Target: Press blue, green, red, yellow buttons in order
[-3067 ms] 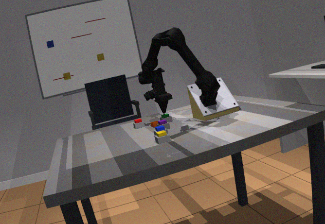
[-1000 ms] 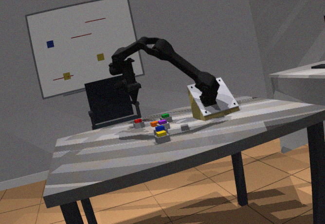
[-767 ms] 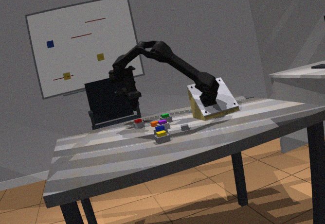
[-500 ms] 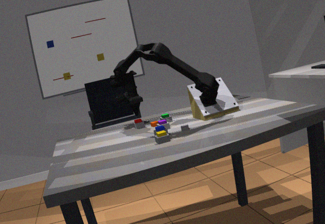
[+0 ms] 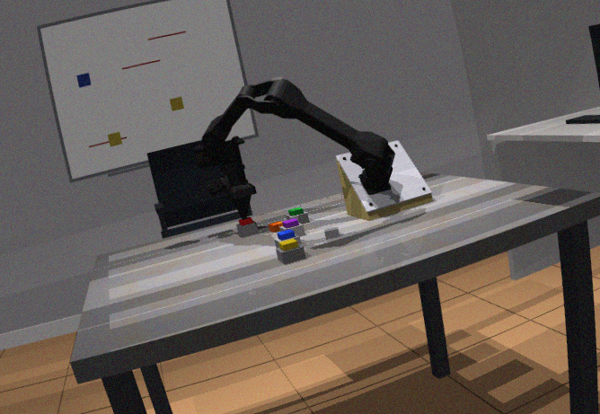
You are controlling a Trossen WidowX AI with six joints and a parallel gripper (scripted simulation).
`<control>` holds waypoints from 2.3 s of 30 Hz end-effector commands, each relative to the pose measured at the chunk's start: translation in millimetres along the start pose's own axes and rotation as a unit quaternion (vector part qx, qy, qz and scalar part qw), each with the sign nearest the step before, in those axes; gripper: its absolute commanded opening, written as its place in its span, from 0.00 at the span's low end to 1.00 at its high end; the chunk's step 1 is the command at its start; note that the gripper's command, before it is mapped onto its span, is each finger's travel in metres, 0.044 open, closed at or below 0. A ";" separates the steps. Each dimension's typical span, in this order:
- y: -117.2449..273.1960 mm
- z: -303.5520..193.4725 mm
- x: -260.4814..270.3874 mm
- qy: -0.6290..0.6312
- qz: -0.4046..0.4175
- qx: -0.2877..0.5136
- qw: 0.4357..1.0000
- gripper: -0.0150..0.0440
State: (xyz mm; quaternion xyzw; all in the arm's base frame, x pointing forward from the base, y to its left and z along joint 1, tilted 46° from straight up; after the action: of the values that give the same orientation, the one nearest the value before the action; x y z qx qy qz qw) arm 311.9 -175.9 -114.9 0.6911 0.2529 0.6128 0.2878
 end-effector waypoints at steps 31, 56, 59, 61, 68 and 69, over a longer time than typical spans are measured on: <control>27.7 -1.7 0.1 -0.005 0.003 0.001 1.000 0.29; 102.7 9.1 273.7 -0.012 -0.013 -0.006 1.000 0.29; 98.3 -13.7 326.2 -0.010 -0.005 -0.004 1.000 0.29; 94.9 -33.1 357.9 -0.009 0.003 -0.001 1.000 0.29; 91.6 -55.9 386.9 -0.007 0.011 0.004 1.000 0.29; 91.6 -55.9 386.9 -0.007 0.011 0.004 1.000 0.29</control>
State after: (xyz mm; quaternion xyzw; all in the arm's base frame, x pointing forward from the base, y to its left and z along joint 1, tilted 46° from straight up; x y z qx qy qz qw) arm 305.4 36.3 230.5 0.6872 0.2482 0.6222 0.2811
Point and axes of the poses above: the point midway between the two fingers, 35 mm back from their tips, its own y axis back along the fingers, its own x axis across the jaws, z = x × y, the point moved 5 cm from there along y, back along the fingers, and after that the axes turned 7 degrees about -y, right-handed, at the moved point
